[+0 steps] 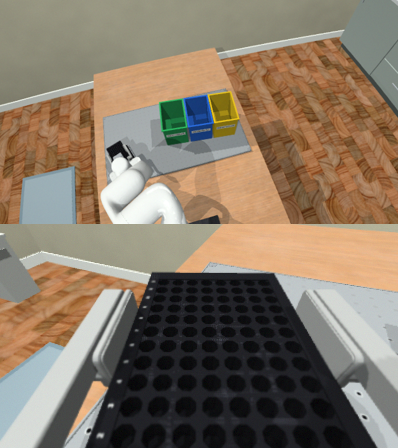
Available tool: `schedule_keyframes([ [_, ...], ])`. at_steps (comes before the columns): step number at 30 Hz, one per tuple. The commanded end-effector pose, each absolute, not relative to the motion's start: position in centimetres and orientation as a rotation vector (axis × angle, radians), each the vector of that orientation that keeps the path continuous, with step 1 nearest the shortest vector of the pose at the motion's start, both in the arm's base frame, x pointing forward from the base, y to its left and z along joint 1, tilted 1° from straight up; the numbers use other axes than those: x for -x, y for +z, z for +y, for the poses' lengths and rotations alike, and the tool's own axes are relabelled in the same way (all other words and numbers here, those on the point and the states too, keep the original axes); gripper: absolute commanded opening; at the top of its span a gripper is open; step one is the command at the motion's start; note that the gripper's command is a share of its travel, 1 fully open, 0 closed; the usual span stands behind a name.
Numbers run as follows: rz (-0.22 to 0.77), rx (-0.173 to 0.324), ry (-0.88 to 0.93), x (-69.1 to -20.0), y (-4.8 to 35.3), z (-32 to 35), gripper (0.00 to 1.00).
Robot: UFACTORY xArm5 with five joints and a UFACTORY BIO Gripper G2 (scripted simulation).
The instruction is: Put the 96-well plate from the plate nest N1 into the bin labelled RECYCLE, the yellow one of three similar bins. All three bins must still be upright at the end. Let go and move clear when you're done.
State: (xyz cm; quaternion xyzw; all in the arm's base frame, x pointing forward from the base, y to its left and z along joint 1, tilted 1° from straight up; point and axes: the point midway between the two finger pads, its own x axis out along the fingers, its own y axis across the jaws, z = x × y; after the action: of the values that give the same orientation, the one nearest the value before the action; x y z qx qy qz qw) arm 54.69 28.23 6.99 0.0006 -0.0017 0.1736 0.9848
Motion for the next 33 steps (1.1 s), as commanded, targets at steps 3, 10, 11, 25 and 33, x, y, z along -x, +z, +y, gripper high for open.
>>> schedule_keyframes([
  [3, -0.004, -0.010, 0.349, -54.8, 8.1, 28.3, 0.00],
  [10, -0.004, -0.010, 0.349, -54.8, 9.3, 28.3, 0.00],
  [11, -0.004, -0.010, 0.349, -54.8, 9.5, 28.3, 0.00],
  [25, -0.004, -0.010, 0.349, -54.8, 11.5, 28.2, 0.00],
  [33, -0.004, -0.010, 0.349, -54.8, 12.8, 28.2, 0.00],
])
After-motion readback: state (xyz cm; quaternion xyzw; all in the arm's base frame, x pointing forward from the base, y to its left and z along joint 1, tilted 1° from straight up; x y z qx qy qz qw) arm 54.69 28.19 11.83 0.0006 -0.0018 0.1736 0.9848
